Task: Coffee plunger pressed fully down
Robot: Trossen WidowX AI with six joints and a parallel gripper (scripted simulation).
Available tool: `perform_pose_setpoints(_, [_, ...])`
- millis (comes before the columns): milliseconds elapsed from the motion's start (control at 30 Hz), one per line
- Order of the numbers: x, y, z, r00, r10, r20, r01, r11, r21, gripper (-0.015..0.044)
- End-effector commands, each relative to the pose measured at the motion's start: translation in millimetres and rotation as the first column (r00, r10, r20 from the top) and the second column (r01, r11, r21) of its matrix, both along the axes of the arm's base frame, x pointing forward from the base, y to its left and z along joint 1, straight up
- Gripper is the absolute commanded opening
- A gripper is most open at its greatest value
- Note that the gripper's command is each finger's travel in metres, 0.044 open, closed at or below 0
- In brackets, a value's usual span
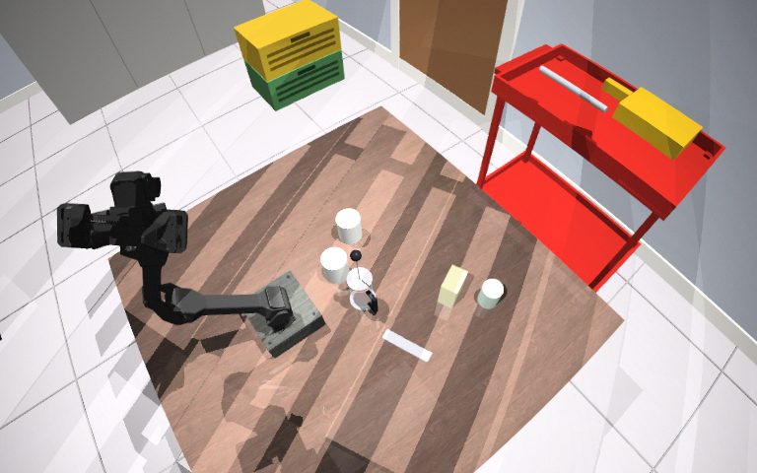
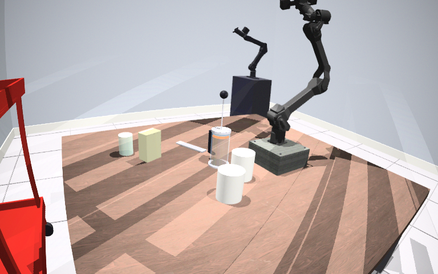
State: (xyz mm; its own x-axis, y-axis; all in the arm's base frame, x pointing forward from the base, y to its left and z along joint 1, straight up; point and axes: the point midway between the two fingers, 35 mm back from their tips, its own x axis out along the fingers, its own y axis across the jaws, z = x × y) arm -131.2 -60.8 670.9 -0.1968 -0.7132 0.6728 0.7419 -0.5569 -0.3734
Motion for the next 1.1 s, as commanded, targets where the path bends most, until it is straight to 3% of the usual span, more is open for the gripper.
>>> perform_pose_setpoints(0, [64,-17,-15,0.970,0.226,-0.090,-0.226,0.974,0.004,0.0440])
perform_pose_setpoints(267, [175,-41,-72,0.780,0.609,-0.147,-0.582,0.791,0.191,0.0440])
perform_pose_setpoints(467, [241,-49,-131,0.604,0.792,-0.086,-0.712,0.585,0.389,0.0440])
perform_pose_setpoints(600, [274,-49,-181,0.484,0.874,0.044,-0.754,0.391,0.529,0.0440])
perform_pose_setpoints(833, [313,-33,-292,0.352,0.847,0.399,-0.701,-0.044,0.712,0.0440])
perform_pose_setpoints(967, [316,-16,-356,0.380,0.709,0.593,-0.618,-0.282,0.734,0.0440])
perform_pose_setpoints(1067, [312,-10,-379,0.415,0.638,0.649,-0.589,-0.355,0.726,0.0440])
